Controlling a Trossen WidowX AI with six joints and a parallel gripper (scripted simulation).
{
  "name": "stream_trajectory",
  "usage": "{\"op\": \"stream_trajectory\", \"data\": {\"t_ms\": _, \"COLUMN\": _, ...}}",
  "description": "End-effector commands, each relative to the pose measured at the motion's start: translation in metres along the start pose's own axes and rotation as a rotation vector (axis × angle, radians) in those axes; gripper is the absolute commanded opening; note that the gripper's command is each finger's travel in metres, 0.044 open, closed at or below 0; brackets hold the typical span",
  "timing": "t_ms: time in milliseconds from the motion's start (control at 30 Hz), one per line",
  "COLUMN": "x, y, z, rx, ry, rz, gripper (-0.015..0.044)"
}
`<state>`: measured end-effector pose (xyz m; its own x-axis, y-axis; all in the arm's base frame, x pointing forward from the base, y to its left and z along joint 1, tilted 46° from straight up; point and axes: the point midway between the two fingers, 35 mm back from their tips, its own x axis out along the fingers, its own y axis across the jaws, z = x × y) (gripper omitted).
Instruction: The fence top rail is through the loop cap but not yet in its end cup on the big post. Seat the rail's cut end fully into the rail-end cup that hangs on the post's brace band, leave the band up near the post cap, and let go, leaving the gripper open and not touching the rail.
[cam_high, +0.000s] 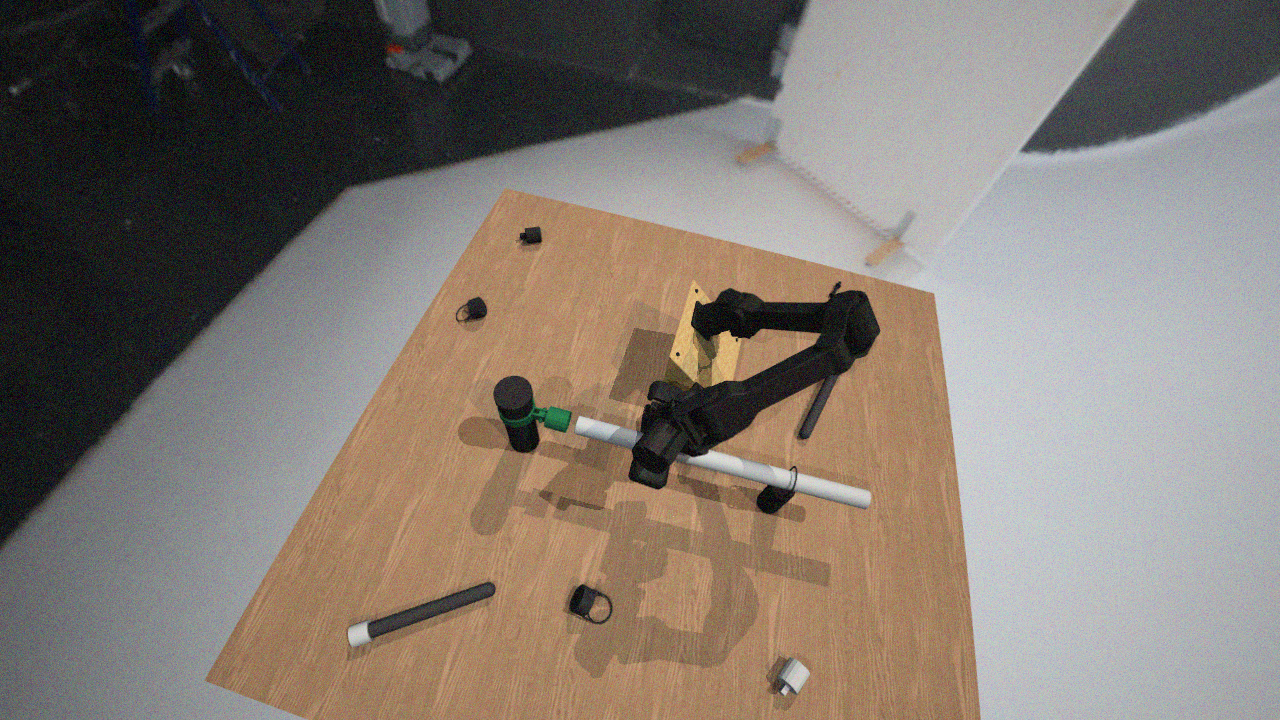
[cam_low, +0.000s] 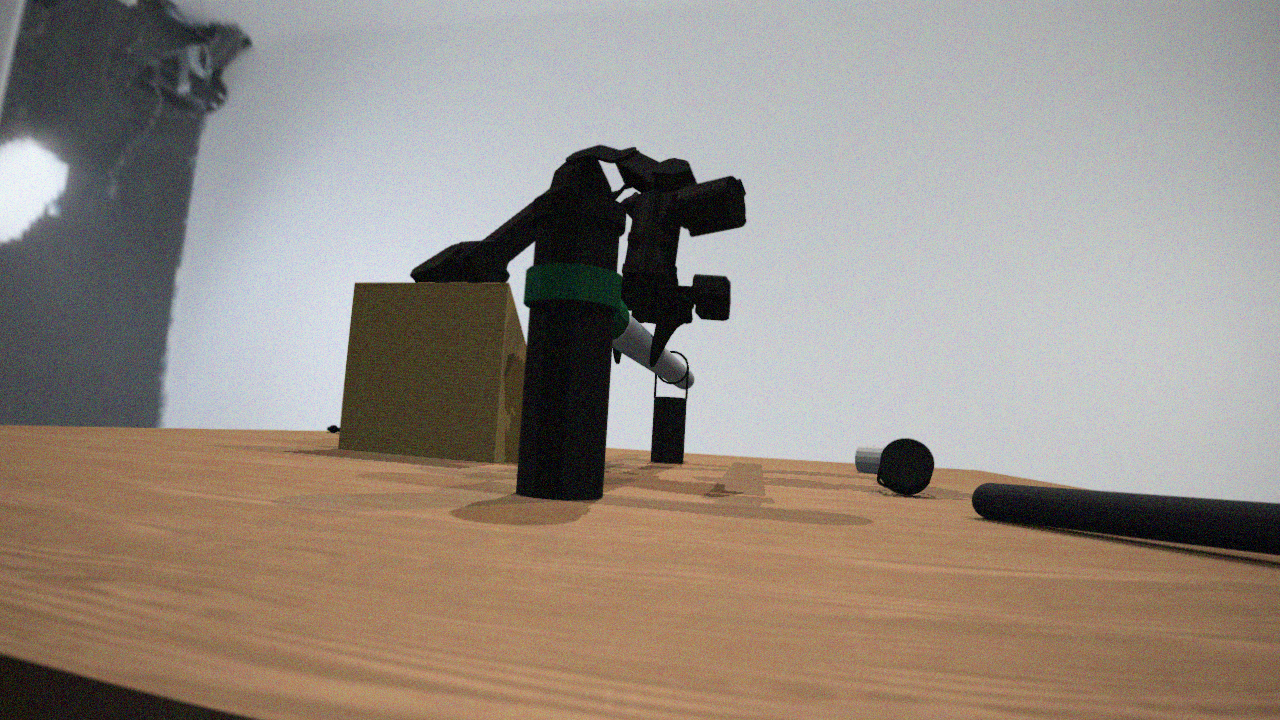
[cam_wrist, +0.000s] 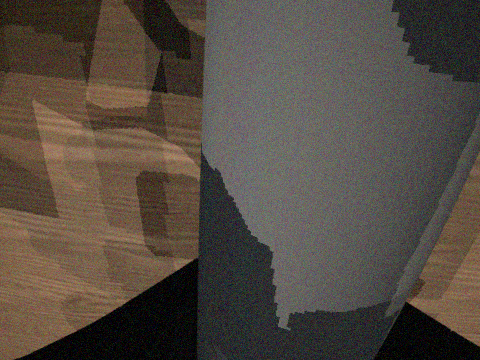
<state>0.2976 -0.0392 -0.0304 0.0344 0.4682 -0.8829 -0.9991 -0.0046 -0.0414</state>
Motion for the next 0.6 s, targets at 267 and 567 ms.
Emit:
{"op": "stream_trajectory", "data": {"t_ms": 267, "x": -0.003, "y": -0.004, "z": -0.012, "rx": 0.005, "ry": 0.008, "rz": -0.012, "gripper": 0.0000}}
{"op": "stream_trajectory", "data": {"t_ms": 567, "x": 0.005, "y": 0.000, "z": -0.022, "rx": 0.000, "ry": 0.001, "rz": -0.001, "gripper": 0.0000}}
